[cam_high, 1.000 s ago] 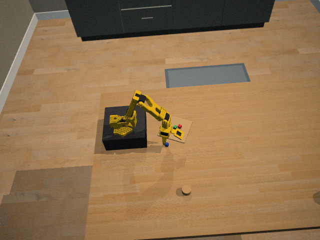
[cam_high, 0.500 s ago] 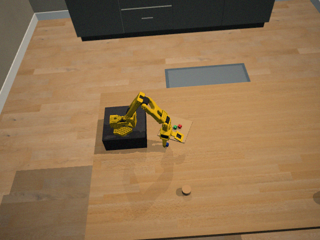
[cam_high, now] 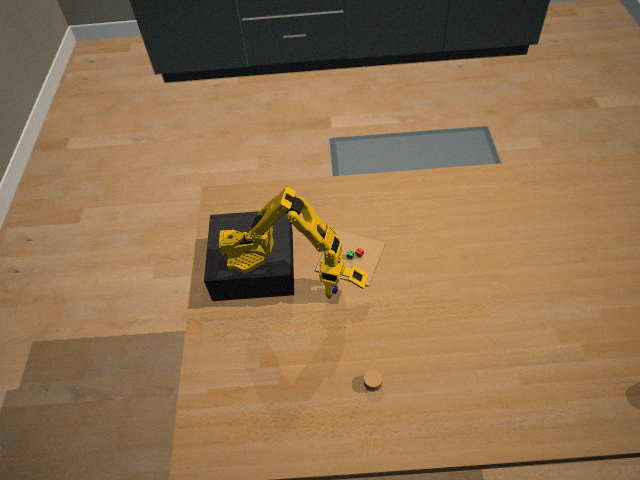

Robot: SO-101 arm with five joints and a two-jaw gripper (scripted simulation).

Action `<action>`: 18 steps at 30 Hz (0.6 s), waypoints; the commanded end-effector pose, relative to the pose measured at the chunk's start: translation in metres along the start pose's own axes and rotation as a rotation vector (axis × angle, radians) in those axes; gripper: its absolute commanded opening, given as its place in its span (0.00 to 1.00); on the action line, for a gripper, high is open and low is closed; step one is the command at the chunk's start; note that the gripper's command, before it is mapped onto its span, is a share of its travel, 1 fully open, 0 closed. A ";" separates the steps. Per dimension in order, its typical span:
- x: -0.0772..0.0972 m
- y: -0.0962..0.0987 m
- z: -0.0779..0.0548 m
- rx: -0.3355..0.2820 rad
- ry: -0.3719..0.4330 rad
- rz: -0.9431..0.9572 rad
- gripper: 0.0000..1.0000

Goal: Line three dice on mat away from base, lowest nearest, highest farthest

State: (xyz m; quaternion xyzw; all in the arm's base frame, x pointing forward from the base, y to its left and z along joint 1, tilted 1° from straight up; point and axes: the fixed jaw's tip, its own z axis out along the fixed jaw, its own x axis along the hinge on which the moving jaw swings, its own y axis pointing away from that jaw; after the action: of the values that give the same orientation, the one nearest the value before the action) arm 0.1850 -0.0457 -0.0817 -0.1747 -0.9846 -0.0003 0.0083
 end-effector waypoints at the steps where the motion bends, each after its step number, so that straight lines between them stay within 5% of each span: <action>1: -0.001 -0.001 0.003 -0.001 -0.001 0.001 0.25; 18: -0.001 -0.002 0.004 -0.001 -0.001 0.001 0.23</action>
State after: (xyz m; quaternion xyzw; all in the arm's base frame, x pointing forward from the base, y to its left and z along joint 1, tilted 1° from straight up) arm 0.1853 -0.0464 -0.0830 -0.1747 -0.9846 -0.0002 0.0068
